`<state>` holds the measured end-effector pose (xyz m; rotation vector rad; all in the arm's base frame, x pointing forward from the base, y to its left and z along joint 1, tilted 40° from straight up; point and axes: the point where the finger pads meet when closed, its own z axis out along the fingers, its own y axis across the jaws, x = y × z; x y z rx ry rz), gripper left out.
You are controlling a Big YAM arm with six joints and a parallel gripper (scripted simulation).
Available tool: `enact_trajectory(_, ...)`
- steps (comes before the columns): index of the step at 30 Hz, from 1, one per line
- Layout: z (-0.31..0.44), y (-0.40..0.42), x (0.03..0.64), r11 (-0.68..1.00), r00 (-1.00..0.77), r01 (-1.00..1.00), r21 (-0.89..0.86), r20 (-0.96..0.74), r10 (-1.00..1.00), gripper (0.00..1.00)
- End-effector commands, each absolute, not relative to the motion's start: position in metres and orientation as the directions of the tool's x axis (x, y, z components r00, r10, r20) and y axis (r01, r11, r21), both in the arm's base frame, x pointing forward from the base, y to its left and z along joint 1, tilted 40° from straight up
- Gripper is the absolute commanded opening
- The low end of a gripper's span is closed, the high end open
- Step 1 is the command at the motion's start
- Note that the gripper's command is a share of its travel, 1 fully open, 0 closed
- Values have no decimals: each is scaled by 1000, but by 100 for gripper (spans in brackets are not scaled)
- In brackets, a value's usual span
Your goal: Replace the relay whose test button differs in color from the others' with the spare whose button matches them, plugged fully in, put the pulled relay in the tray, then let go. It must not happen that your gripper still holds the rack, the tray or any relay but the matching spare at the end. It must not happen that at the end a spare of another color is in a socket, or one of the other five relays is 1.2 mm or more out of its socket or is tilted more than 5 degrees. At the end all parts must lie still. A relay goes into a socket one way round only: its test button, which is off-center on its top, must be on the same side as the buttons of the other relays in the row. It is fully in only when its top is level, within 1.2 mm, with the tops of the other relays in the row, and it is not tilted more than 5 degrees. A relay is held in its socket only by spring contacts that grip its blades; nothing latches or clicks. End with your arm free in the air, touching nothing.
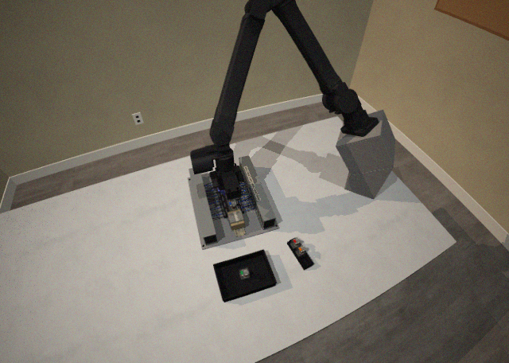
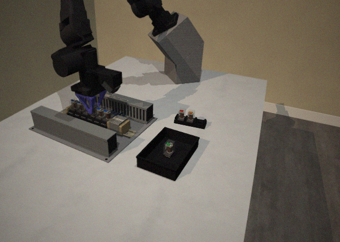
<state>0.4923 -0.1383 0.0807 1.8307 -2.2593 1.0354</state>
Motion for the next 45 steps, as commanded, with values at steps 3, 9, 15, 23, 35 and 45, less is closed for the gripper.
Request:
enact_trajectory(3, 87, -137, 506, 59, -296, -874, -483, 432, -852, 0)
enact_trajectory(9, 87, -137, 506, 59, -296, -874, -483, 432, -852, 0)
enact_trajectory(15, 87, -137, 506, 59, -296, -874, -483, 432, -852, 0)
enact_trajectory(23, 87, -137, 506, 59, -296, -874, -483, 432, -852, 0)
enact_trajectory(35, 84, -143, 507, 64, -301, -874, -482, 433, -850, 0)
enact_trajectory(45, 84, -146, 508, 70, -308, -872, -485, 431, -848, 0)
